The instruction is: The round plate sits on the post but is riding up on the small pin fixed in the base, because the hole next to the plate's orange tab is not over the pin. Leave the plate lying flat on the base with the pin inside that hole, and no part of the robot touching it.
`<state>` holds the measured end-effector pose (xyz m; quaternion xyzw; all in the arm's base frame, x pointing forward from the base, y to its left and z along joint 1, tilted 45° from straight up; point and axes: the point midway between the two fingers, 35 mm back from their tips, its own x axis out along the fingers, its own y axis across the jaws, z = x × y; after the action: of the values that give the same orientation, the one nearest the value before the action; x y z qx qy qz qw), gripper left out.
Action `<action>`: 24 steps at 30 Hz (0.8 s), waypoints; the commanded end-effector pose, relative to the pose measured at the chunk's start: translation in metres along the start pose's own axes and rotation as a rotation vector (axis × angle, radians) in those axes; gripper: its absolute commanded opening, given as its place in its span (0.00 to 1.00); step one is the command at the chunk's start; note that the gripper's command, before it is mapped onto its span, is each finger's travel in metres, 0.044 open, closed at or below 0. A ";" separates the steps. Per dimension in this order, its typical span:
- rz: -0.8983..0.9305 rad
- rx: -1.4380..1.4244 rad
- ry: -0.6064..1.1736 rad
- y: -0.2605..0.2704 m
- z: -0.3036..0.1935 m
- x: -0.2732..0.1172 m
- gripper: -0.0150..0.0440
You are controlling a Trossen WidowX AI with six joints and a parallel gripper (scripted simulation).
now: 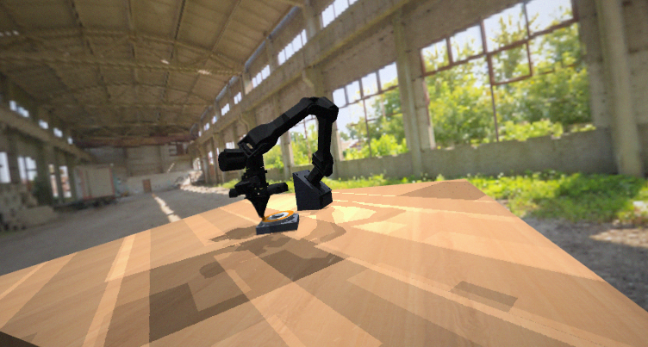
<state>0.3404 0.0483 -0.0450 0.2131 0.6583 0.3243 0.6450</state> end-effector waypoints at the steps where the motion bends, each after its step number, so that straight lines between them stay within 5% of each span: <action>1: -0.003 0.009 0.016 -0.003 -0.008 0.003 0.25; 24: -0.004 0.009 0.017 -0.012 -0.021 0.002 0.25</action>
<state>0.3288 0.0382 -0.0523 0.2118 0.6596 0.3230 0.6448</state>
